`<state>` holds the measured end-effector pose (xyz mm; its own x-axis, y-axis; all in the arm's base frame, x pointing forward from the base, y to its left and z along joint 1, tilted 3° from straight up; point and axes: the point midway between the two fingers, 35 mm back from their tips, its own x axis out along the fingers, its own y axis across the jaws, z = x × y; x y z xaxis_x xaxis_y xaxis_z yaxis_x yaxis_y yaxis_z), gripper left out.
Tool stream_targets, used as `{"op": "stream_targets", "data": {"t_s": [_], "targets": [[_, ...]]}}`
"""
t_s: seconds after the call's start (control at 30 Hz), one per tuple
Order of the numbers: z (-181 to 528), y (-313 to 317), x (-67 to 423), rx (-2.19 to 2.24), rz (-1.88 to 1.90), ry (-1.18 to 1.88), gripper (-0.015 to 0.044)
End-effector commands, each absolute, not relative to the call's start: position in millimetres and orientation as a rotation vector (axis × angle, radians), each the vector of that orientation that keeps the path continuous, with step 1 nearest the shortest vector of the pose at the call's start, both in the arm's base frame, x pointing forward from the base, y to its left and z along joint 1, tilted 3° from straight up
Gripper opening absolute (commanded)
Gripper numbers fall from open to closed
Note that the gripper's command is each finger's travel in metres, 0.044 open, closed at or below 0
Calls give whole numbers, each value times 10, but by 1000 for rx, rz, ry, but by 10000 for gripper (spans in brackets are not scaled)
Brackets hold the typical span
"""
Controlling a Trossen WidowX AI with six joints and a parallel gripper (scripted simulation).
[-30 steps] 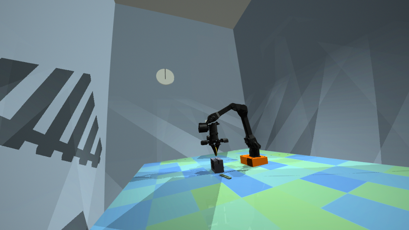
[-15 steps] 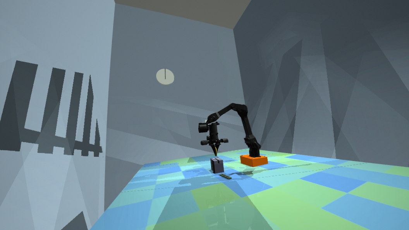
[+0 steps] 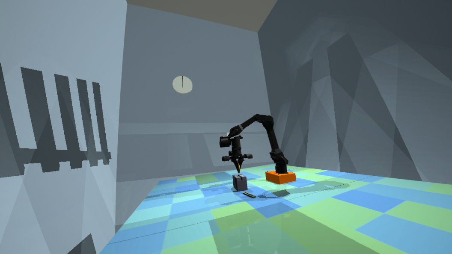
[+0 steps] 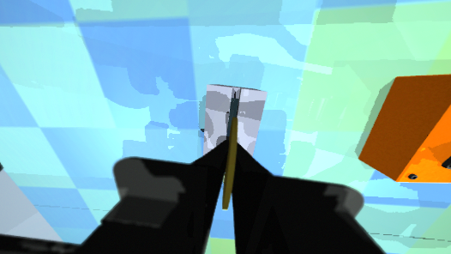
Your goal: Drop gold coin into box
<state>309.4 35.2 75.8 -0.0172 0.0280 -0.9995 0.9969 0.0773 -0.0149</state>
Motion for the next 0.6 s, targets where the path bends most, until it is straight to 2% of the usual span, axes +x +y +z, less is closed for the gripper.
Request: {"op": "stream_targets", "data": {"t_s": [0.0, 0.57], "targets": [[721, 352, 3081, 1167, -1160, 1279, 0], [646, 354, 3073, 1166, -1159, 1280, 0]]}}
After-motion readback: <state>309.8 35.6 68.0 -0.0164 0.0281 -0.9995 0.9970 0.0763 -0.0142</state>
